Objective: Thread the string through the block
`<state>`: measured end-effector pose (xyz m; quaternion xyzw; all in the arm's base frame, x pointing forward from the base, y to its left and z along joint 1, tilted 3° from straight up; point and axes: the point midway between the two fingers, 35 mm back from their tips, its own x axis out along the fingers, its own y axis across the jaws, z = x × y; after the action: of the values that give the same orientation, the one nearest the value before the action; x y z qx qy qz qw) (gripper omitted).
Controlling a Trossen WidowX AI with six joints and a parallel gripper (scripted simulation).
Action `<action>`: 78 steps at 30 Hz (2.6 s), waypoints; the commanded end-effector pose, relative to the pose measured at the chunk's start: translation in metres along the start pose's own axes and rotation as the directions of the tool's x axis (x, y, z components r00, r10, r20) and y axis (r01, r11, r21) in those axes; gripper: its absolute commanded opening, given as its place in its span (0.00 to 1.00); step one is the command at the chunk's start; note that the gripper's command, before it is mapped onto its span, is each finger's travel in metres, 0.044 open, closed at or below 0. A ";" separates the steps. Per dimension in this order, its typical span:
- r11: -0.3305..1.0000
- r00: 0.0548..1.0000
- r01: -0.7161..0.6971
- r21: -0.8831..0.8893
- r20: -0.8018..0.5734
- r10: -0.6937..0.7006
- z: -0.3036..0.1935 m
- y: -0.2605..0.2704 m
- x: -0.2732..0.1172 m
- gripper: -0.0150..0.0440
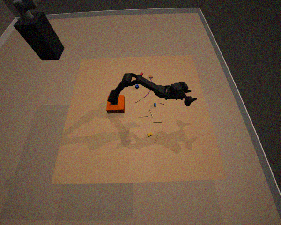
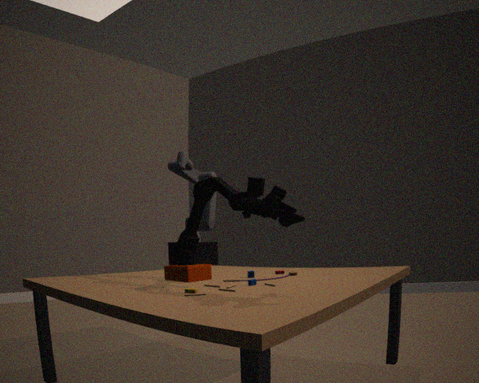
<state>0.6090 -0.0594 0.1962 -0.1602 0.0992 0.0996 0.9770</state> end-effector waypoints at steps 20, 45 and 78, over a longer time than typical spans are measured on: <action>0.224 0.542 -0.835 -0.502 -0.684 0.489 -0.082 0.351 -0.158 1.00; -0.526 0.196 -0.773 -0.356 -0.922 0.335 -0.131 0.397 -0.308 1.00; 0.897 0.196 0.232 0.376 -0.922 0.335 -0.119 0.393 -0.313 1.00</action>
<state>0.1995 0.2141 0.0332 -0.2276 0.6738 0.2610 0.6528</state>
